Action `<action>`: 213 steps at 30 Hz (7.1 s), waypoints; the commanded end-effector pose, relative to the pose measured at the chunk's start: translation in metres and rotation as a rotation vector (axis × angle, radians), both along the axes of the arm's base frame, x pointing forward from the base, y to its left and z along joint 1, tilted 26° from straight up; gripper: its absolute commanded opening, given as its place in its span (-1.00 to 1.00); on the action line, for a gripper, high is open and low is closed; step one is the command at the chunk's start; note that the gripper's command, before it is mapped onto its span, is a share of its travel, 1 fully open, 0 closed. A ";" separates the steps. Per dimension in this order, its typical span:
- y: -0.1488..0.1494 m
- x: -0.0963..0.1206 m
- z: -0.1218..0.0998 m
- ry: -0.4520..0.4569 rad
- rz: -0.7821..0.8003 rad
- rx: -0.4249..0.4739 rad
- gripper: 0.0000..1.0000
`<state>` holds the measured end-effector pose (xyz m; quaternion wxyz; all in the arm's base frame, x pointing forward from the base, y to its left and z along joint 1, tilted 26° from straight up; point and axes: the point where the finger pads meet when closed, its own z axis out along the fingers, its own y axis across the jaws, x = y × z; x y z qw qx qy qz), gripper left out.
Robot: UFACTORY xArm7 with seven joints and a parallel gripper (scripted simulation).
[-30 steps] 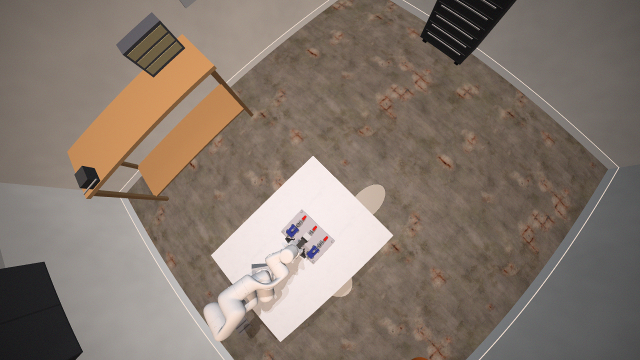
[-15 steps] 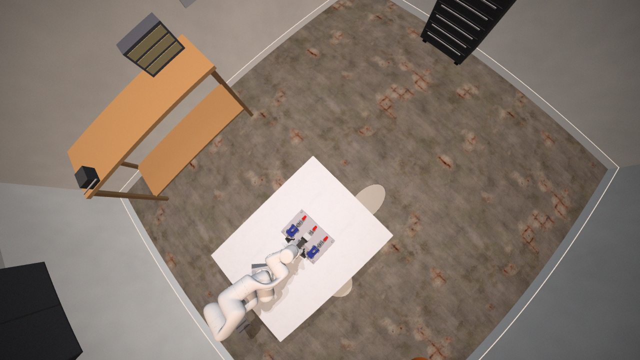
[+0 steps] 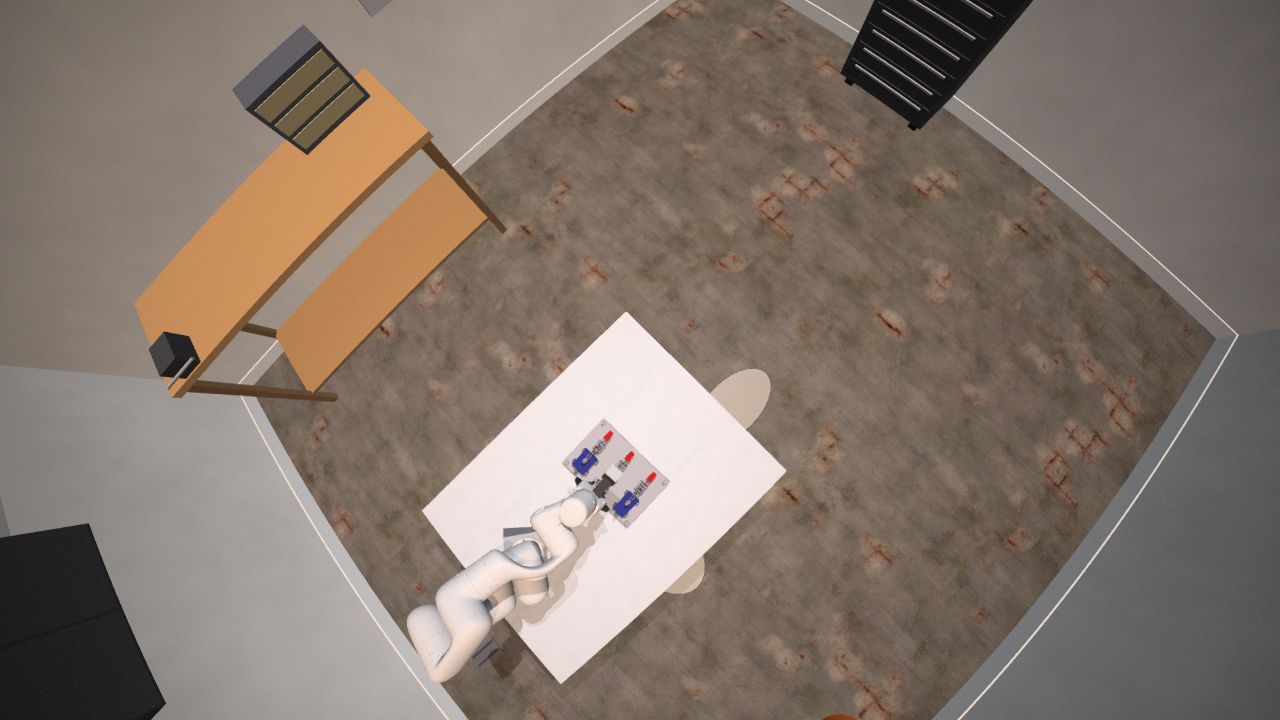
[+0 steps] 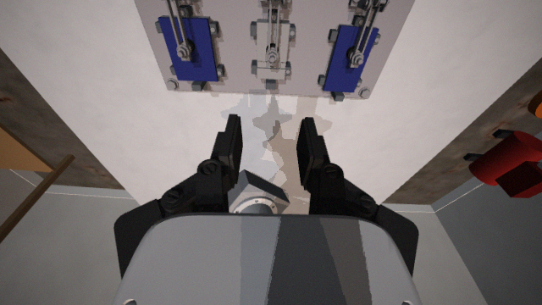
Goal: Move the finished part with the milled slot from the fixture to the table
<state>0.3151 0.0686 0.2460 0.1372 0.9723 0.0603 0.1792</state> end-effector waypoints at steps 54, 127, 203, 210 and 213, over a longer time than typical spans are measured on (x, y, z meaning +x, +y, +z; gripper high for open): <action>0.001 0.001 0.001 -0.003 0.001 0.000 -0.05; -0.010 0.014 -0.031 -0.002 0.001 0.000 -0.05; -0.006 0.161 -0.053 -0.002 0.001 0.000 -0.05; -0.009 0.166 -0.064 -0.002 0.000 0.000 -0.05; -0.010 0.167 -0.067 -0.002 0.000 0.000 -0.05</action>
